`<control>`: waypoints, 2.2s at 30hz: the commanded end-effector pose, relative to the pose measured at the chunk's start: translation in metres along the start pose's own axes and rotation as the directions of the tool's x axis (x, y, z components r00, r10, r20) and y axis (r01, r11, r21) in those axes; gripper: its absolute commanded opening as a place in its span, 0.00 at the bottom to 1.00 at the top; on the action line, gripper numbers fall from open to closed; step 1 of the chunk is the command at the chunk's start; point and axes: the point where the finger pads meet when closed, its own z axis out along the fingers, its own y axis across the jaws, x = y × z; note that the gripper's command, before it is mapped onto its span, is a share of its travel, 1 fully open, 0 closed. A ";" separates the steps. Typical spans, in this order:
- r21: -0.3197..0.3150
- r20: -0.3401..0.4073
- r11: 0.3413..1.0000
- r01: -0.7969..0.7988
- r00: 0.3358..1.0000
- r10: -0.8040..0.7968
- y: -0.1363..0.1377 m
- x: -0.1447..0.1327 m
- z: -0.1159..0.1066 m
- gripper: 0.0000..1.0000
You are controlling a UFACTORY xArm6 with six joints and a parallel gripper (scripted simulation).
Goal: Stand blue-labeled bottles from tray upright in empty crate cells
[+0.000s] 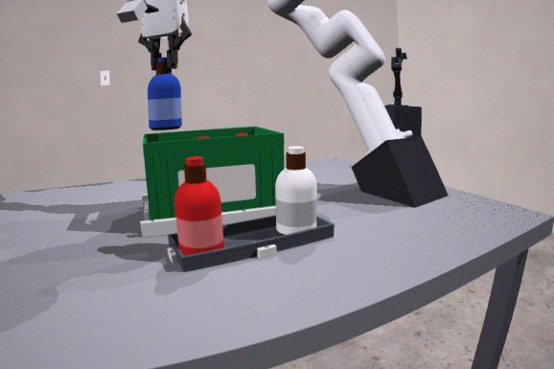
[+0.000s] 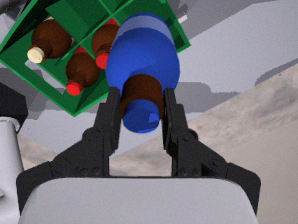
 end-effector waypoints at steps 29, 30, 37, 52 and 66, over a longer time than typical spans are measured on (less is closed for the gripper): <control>-0.002 -0.004 1.000 -0.001 1.000 0.001 0.004 -0.001 -0.002 0.00; -0.002 -0.004 1.000 -0.001 1.000 0.001 0.004 -0.001 -0.002 0.00; -0.002 -0.004 1.000 -0.001 1.000 0.001 0.004 -0.001 -0.002 0.00; -0.002 -0.004 1.000 -0.001 1.000 0.001 0.004 -0.001 0.001 0.00; -0.002 -0.004 1.000 -0.001 1.000 0.001 0.004 -0.001 0.013 0.00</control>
